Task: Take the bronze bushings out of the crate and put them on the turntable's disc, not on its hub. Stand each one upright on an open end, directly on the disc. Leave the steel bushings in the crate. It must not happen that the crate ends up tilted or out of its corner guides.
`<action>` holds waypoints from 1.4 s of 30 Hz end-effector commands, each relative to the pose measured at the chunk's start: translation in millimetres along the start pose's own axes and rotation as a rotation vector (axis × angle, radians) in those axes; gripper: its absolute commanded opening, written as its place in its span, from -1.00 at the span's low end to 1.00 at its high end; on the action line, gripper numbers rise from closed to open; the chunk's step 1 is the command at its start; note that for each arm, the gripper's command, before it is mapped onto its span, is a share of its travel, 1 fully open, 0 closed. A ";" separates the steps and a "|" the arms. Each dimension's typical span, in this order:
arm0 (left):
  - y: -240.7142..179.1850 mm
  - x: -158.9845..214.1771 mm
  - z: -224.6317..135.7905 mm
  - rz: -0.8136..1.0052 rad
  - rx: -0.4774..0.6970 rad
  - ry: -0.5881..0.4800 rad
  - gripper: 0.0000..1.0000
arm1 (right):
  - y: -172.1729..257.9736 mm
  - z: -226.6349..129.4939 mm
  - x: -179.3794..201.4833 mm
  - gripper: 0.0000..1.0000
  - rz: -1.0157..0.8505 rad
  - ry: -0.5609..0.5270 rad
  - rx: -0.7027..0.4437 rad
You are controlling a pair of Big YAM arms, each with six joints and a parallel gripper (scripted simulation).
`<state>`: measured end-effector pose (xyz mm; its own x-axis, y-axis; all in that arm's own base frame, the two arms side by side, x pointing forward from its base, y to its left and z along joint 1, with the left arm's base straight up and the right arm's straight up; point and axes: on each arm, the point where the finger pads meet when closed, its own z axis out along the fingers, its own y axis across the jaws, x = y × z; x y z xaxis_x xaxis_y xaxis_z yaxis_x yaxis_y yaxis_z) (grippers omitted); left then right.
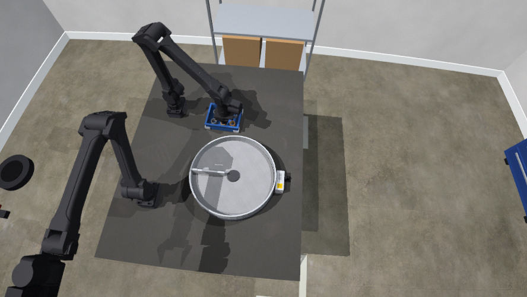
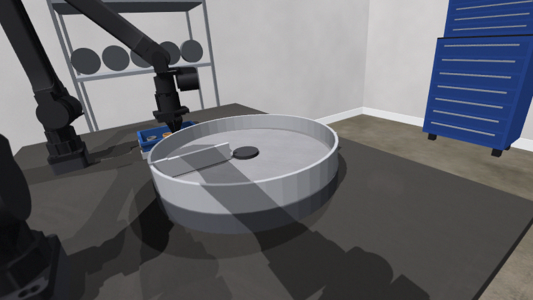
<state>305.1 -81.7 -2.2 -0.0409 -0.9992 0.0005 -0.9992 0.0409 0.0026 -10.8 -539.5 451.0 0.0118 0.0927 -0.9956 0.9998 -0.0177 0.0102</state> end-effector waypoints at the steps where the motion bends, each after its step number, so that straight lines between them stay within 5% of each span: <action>1: -4.3 2.6 -3.1 0.002 0.013 0.002 -1.00 | -1.4 0.7 -49.8 1.00 -0.010 -0.093 0.005; 42: -21.3 6.5 -22.4 0.002 0.054 0.011 -1.00 | -1.4 0.7 -49.8 1.00 -0.010 -0.093 0.005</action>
<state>302.7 -81.1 -1.6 -0.0410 -0.9992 -0.0014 -0.9991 0.0410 0.0109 -10.8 -539.5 451.0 0.0118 0.0927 -0.9956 0.9998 -0.0177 0.0102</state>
